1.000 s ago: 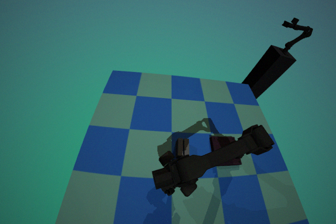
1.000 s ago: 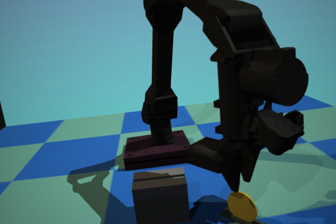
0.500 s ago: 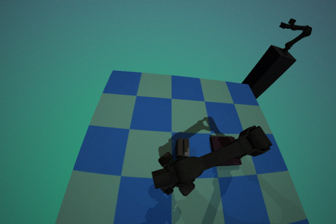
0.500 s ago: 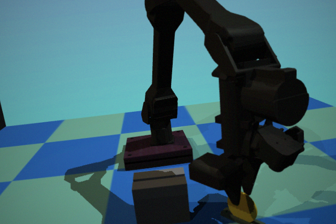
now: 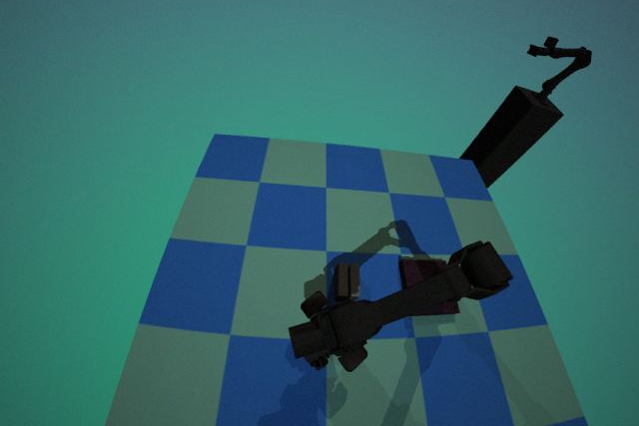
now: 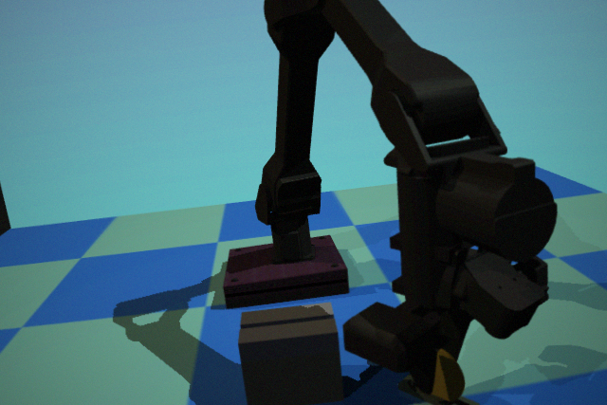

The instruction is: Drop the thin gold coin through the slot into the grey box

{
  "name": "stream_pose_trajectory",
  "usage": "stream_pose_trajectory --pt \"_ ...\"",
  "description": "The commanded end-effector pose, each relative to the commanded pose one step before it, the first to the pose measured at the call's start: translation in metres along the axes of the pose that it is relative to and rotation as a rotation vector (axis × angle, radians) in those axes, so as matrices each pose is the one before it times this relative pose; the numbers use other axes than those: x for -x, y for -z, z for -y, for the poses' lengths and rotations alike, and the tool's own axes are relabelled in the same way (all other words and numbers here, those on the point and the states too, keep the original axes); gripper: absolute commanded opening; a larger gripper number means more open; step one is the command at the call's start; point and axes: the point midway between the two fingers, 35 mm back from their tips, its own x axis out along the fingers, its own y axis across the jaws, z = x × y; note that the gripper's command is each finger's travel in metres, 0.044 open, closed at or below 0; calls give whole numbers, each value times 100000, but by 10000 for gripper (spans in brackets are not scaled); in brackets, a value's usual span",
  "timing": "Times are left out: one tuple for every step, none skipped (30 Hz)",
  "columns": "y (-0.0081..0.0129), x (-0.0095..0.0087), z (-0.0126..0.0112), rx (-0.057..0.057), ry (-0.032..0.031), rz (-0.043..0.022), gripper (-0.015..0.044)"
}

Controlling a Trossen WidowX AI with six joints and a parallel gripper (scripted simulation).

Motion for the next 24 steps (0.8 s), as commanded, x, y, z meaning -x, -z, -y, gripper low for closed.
stream_pose_trajectory --pt "68 -793 -89 241 -497 -71 161" --pt "10 -123 -3 -4 -3 0 161" --pt "6 -74 -2 -3 -2 0 161" --pt "2 -25 -1 -1 -1 0 161" --pt "0 0 0 0 0 0 134" --pt "0 0 0 0 0 0 108" --pt "0 0 0 0 0 0 82" --pt "0 0 0 0 0 0 56" --pt "0 0 0 0 0 0 29" --pt "0 0 0 0 0 0 3" --pt "0 0 0 0 0 0 0" --pt "0 0 0 0 0 0 0" --pt "0 0 0 0 0 0 0" --pt "0 0 0 0 0 0 0" --pt "0 0 0 0 0 0 0" --pt "0 0 0 0 0 0 0" --pt "0 0 0 0 0 0 0" --pt "0 0 0 0 0 0 0" --pt "0 0 0 0 0 0 0" --pt "0 0 0 0 0 0 0" --pt "-11 21 -7 -136 60 72 0" --pt "-33 63 -22 -409 178 217 0" --pt "-55 105 -37 -682 294 364 0" --pt "-68 129 -46 -838 355 452 0"
